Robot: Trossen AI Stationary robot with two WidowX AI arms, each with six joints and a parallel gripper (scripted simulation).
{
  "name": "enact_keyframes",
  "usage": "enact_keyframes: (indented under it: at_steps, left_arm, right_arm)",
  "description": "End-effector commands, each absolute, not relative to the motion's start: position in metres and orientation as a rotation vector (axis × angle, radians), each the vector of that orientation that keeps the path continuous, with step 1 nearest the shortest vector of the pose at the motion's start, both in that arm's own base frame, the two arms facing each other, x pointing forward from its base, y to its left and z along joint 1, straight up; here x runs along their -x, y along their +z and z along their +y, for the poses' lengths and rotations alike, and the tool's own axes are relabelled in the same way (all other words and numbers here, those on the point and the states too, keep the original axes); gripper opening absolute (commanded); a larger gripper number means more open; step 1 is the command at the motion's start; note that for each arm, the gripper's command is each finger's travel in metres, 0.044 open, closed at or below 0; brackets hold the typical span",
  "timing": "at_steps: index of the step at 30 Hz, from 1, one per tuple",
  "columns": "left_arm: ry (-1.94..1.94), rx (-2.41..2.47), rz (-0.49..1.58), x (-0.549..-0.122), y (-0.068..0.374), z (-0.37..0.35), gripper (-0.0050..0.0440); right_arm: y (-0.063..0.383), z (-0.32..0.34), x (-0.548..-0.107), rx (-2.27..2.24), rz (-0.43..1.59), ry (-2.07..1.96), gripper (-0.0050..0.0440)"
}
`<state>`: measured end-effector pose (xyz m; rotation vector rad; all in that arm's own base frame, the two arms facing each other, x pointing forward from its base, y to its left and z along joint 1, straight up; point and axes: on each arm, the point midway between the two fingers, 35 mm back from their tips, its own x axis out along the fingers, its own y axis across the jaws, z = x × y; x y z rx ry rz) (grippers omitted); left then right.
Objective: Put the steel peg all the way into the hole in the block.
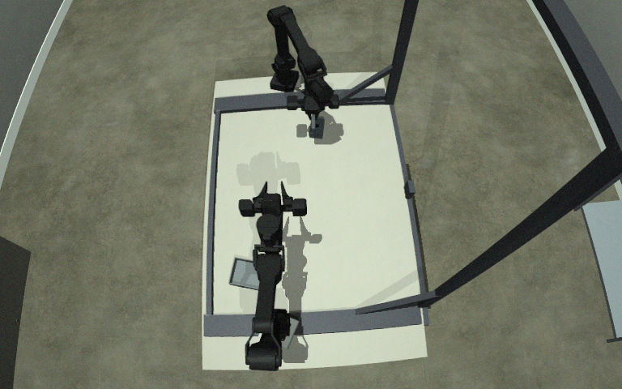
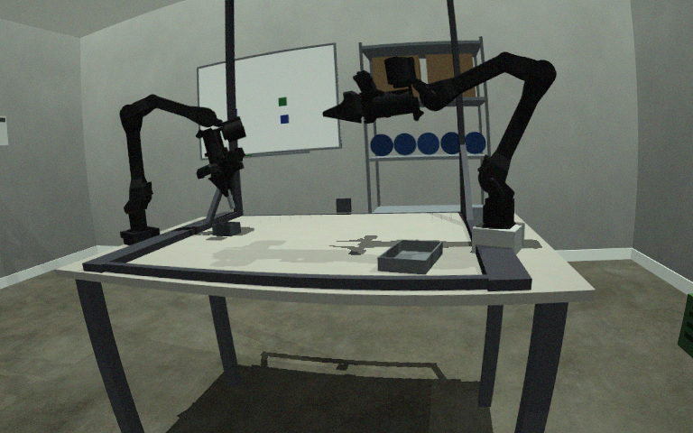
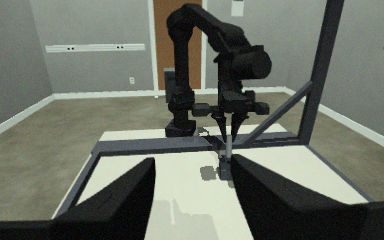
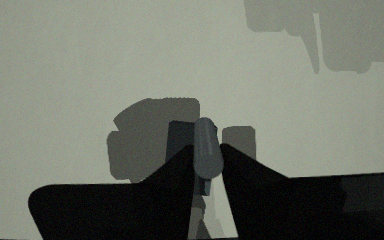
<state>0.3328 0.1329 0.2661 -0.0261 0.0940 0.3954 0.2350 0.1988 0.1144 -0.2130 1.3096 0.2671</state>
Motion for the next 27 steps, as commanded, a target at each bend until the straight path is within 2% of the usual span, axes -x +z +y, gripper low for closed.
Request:
enact_keyframes:
  at_steps: [1, 6, 16, 22, 27]
  left_arm:
    - [0.395, 0.035, 0.120, -0.325, 0.287, 0.128, 0.0200]
    - [0.395, 0.054, 0.227, -0.318, 0.269, 0.126, 0.0200]
    - [0.393, 0.069, 0.276, -0.295, 0.318, 0.114, 0.0200]
    - [0.392, 0.080, 0.336, -0.288, 0.322, 0.110, 0.0200]
    - [0.389, 0.103, 0.479, -0.271, 0.309, 0.103, 0.0200]
  right_arm:
    - [0.124, 0.201, -0.225, 0.194, 1.274, 0.270, -0.0050]
    - [0.125, 0.203, -0.222, 0.193, 1.272, 0.271, -0.0050]
    - [0.125, 0.210, -0.211, 0.190, 1.282, 0.277, -0.0050]
    - [0.120, 0.209, -0.212, 0.211, 1.365, 0.269, -0.0050]
    - [0.120, 0.209, -0.212, 0.229, 1.484, 0.261, -0.0050]
